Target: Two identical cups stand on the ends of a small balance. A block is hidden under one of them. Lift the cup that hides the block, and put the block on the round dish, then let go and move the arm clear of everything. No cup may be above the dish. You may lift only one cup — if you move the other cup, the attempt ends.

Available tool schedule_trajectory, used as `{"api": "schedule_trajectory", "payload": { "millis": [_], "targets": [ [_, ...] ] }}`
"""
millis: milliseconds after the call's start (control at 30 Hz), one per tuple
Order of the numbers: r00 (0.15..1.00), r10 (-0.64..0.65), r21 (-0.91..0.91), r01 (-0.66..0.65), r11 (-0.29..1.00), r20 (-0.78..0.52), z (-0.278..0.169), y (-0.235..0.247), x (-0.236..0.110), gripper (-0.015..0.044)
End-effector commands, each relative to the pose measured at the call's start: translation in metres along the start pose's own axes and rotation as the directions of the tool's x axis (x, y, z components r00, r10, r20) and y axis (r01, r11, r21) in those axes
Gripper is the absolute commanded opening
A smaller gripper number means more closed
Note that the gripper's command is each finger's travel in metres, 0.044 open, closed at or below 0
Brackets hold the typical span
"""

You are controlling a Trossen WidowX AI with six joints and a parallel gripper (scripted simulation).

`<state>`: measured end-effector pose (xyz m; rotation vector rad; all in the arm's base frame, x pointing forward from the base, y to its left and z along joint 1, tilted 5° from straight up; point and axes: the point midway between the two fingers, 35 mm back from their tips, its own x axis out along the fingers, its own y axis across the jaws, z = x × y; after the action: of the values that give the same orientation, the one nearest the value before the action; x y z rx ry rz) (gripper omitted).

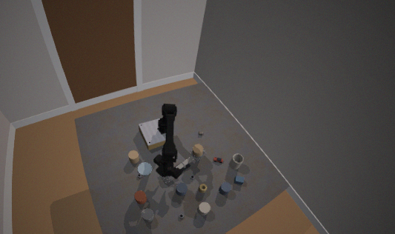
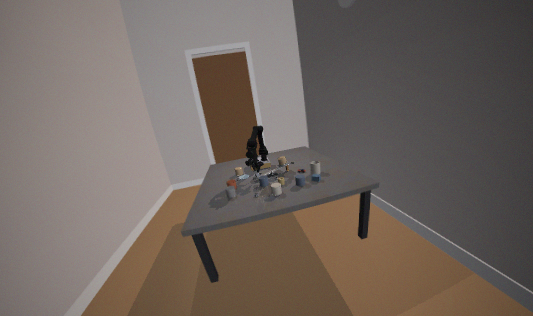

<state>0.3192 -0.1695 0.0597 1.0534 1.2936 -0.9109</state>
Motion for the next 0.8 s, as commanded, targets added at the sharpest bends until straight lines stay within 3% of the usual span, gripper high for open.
{"api": "schedule_trajectory", "payload": {
  "millis": [0,600,767],
  "targets": [
    [1.000,-0.003,0.003,0.003,1.000,-0.004,0.000,0.000,0.008,0.0260],
    [1.000,-0.003,0.003,0.003,1.000,-0.005,-0.001,-0.001,0.035,0.0260],
    [1.000,-0.003,0.003,0.003,1.000,-0.005,-0.001,-0.001,0.035,0.0148]
  ]
}}
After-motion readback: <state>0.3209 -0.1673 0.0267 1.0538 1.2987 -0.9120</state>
